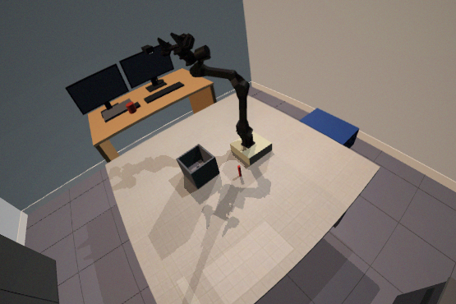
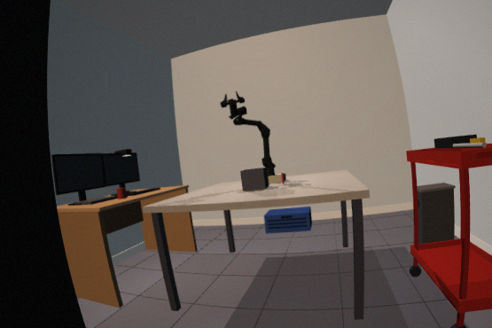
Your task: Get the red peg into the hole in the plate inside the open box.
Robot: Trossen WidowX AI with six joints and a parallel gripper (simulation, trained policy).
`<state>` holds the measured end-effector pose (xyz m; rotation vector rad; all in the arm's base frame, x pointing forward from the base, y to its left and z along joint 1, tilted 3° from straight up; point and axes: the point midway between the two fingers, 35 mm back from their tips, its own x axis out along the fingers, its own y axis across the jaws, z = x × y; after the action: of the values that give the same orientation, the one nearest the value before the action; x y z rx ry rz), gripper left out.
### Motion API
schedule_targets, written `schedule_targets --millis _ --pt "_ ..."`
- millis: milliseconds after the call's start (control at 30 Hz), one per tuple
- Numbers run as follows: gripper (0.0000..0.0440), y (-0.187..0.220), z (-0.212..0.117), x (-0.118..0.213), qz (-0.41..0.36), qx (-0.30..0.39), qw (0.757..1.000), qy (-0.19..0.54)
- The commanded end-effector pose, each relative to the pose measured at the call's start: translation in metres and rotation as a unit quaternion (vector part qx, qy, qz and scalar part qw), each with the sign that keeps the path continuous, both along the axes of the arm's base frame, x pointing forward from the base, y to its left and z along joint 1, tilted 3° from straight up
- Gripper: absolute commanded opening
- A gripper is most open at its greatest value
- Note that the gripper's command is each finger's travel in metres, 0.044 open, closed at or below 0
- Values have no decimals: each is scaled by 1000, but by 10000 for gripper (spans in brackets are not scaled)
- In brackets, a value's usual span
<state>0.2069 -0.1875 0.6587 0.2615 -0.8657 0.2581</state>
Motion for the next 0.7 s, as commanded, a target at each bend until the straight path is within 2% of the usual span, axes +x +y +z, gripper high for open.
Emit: schedule_targets --millis 0,33,333,667 --pt "424 -5 -1 2 -2 9 1000 1" --pt "440 -10 -2 5 -3 20 1000 4" --pt "440 -32 -22 48 55 143 987 51" --pt "439 -24 -44 93 144 274 945 104"
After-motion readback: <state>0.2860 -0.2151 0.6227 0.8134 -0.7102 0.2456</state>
